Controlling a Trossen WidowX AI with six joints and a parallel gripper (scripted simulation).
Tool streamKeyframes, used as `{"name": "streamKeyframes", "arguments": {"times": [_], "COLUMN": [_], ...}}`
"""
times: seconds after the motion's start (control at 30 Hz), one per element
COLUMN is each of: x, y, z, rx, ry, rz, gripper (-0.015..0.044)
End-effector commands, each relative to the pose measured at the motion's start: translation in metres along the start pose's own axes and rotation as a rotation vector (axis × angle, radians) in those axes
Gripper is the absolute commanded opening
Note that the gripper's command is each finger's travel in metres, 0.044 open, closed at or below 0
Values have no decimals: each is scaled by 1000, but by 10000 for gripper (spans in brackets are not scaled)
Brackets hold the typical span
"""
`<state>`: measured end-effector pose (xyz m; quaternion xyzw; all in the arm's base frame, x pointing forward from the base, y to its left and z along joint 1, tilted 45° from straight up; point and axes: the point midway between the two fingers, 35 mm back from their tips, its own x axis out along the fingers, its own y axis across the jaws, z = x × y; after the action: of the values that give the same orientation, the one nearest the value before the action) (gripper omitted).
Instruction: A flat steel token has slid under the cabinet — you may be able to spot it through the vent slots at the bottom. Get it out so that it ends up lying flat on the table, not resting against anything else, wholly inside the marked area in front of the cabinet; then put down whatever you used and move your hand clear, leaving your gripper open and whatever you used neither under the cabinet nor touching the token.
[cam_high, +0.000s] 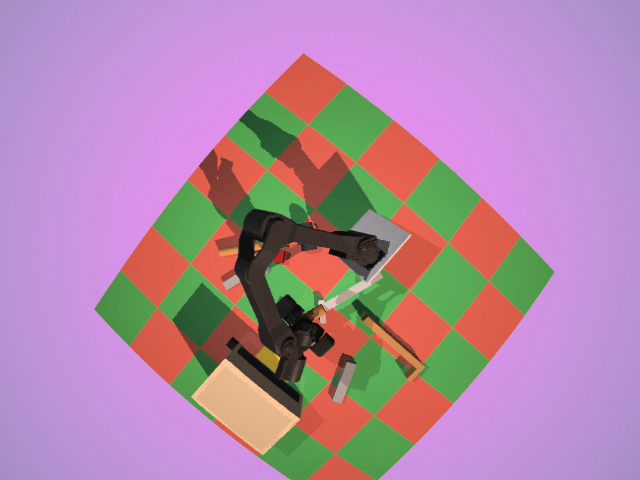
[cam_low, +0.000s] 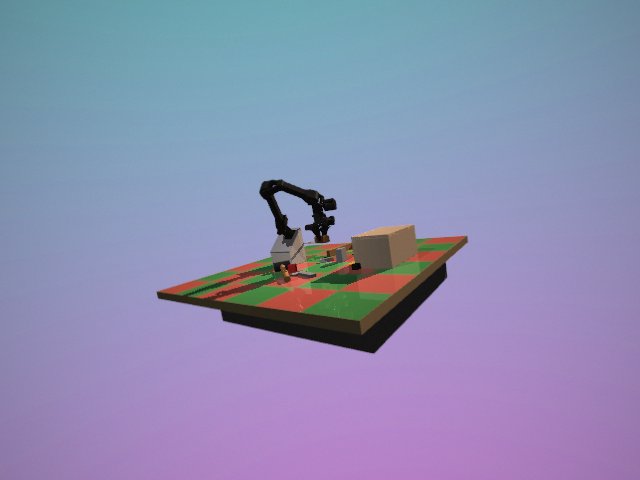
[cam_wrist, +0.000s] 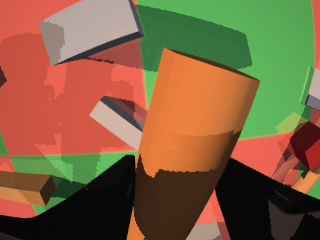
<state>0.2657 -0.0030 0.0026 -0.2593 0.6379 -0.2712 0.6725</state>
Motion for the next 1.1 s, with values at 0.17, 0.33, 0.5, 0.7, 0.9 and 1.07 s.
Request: {"name": "streamKeyframes", "arguments": {"times": [0.17,0.33,0.5,0.7,0.9,1.07], "x": [0,1,1,2,2,3], "y": [-1,-2,-2,-3,-4,-4], "z": [0,0,0,0,0,0], "rx": [98,151,204,268,334,390], "ry": [0,0,0,0,0,1], "rz": [-2,-2,-2,-2,1,3], "gripper": [0,0,0,0,0,0]}}
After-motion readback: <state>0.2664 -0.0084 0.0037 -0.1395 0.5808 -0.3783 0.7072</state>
